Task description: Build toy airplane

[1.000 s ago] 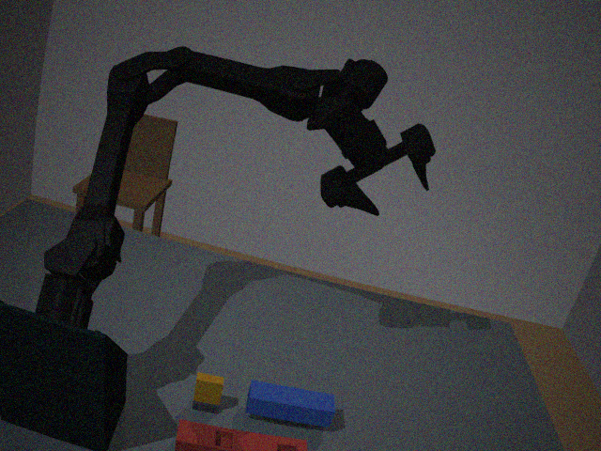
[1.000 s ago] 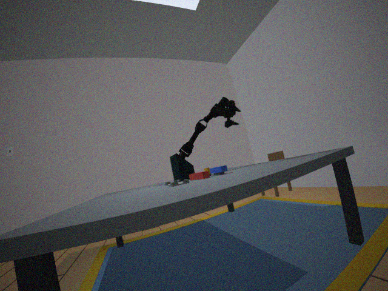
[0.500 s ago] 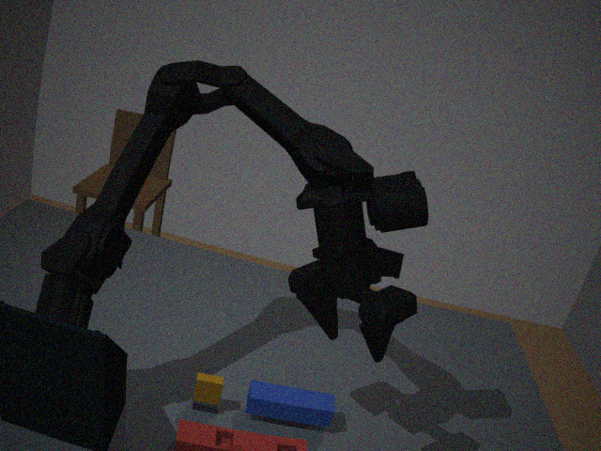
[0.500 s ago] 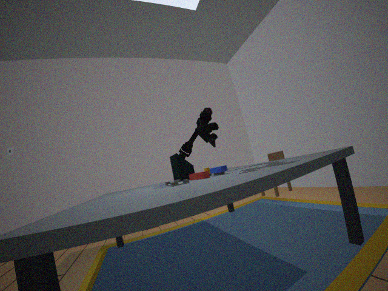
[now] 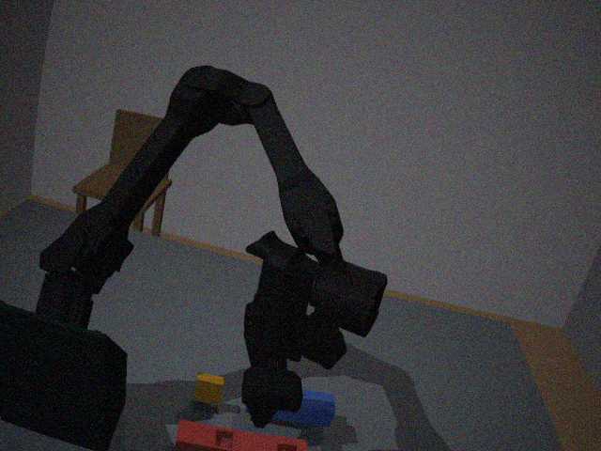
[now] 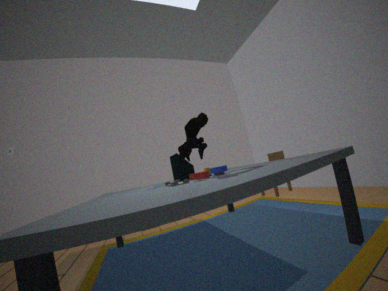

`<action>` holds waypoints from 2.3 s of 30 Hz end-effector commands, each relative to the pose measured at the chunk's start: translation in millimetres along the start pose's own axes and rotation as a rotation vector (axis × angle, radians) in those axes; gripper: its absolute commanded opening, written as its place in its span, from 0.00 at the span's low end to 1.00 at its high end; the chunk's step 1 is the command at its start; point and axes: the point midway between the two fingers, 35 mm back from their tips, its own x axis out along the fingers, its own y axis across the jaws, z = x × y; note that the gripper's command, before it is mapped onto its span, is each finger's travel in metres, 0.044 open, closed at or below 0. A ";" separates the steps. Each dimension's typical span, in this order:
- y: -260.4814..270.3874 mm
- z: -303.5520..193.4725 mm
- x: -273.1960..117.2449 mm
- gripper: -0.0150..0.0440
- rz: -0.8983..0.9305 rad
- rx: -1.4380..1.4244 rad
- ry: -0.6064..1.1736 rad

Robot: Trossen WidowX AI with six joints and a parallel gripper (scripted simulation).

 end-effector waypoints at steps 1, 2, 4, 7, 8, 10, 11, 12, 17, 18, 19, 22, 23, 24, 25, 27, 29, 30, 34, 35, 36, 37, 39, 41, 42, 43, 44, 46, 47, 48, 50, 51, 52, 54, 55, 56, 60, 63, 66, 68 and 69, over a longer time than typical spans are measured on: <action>2.2 -6.2 37.3 1.00 0.014 0.015 0.022; 2.8 -7.1 45.9 1.00 0.015 0.015 0.022; 3.1 -7.4 48.8 1.00 0.016 0.014 0.022; 3.1 -7.4 50.0 1.00 0.016 0.015 0.022; 3.1 -7.5 53.6 1.00 0.016 0.015 0.022; 3.4 -7.8 62.6 1.00 0.016 0.015 0.022; 3.5 -7.9 63.8 1.00 0.017 0.015 0.022; 3.5 -7.9 63.8 1.00 0.017 0.015 0.022; 3.3 -7.6 68.0 1.00 0.016 0.015 0.022; 3.3 -7.6 69.7 1.00 0.016 0.015 0.022; 3.3 -7.5 71.3 1.00 0.016 0.015 0.022; 3.2 -7.4 76.3 1.00 0.016 0.015 0.022; 3.2 -7.4 77.9 1.00 0.016 0.015 0.022; 3.2 -7.4 79.5 1.00 0.016 0.015 0.022; 3.2 -7.4 81.2 1.00 0.016 0.015 0.022; 3.3 -7.4 84.5 1.00 0.016 0.015 0.022; 3.3 -7.4 87.7 1.00 0.016 0.015 0.022; 3.4 -7.5 89.3 1.00 0.016 0.015 0.022; 3.6 -7.8 95.8 1.00 0.016 0.015 0.023; 3.7 -7.9 97.4 1.00 0.016 0.015 0.023; 3.8 -8.0 99.0 1.00 0.017 0.015 0.023; 3.9 -8.1 100.6 1.00 0.017 0.015 0.023; 4.1 -8.4 103.8 1.00 0.017 0.015 0.023; 4.3 -8.7 106.9 1.00 0.018 0.015 0.023; 4.4 -8.8 108.5 1.00 0.018 0.015 0.023; 4.6 -9.0 110.1 1.00 0.018 0.015 0.023; 4.7 -9.2 111.7 1.00 0.019 0.015 0.023; 4.9 -9.4 113.7 1.00 0.019 0.015 0.023; 4.9 -9.5 113.9 1.00 0.019 0.015 0.023; 4.9 -9.5 113.9 0.96 0.019 0.015 0.023; 4.9 -9.5 113.9 0.87 0.019 0.015 0.023; 4.9 -9.5 113.9 0.82 0.019 0.015 0.023; 4.9 -9.5 113.9 0.78 0.019 0.015 0.023; 4.9 -9.5 113.9 0.69 0.019 0.015 0.023; 4.9 -9.5 113.9 0.64 0.019 0.015 0.023; 4.9 -9.5 113.9 0.60 0.019 0.015 0.023; 4.9 -9.5 113.9 0.55 0.019 0.015 0.023; 4.9 -9.5 113.9 0.52 0.019 0.015 0.023; 4.5 -8.9 112.1 0.39 0.018 0.015 0.023; 3.6 -7.6 107.2 0.30 0.016 0.015 0.022; 3.1 -6.8 104.4 0.25 0.015 0.015 0.022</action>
